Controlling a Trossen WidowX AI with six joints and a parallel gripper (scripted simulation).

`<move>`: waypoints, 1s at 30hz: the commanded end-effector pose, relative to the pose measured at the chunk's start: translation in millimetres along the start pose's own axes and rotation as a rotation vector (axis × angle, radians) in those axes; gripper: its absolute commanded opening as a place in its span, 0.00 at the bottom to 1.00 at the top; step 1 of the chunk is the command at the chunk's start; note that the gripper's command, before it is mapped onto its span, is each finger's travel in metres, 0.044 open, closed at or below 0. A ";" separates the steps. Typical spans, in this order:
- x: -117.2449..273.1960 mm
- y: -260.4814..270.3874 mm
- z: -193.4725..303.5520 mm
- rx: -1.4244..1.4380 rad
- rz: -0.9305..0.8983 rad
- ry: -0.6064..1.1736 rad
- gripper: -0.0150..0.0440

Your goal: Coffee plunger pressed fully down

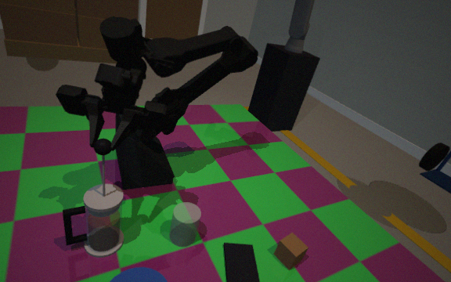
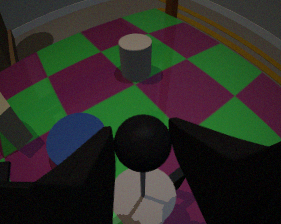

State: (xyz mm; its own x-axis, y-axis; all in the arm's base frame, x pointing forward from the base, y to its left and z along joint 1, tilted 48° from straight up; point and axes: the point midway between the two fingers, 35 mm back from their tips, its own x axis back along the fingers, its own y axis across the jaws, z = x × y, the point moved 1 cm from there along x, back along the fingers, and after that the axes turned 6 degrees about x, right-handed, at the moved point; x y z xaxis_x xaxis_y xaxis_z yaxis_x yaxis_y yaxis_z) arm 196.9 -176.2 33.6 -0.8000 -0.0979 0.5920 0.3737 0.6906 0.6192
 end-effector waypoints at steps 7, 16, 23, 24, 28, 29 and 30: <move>-11.6 -1.9 12.4 -0.001 0.002 0.007 0.45; -22.0 -3.0 23.3 -0.001 0.003 0.008 0.45; -29.9 -3.4 32.1 -0.001 0.004 0.009 0.45; -31.0 -3.4 33.4 -0.001 0.004 0.009 0.45; -35.4 -3.4 38.5 -0.001 0.005 0.009 0.45; -36.5 -3.4 39.8 -0.001 0.005 0.009 0.45; -37.6 -3.3 41.0 -0.001 0.005 0.009 0.45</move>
State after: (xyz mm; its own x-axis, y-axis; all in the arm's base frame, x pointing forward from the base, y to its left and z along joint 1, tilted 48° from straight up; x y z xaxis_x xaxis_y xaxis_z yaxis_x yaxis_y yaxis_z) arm 211.1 -165.4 5.8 -0.8211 -0.0619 0.5674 0.3609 0.7138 0.6002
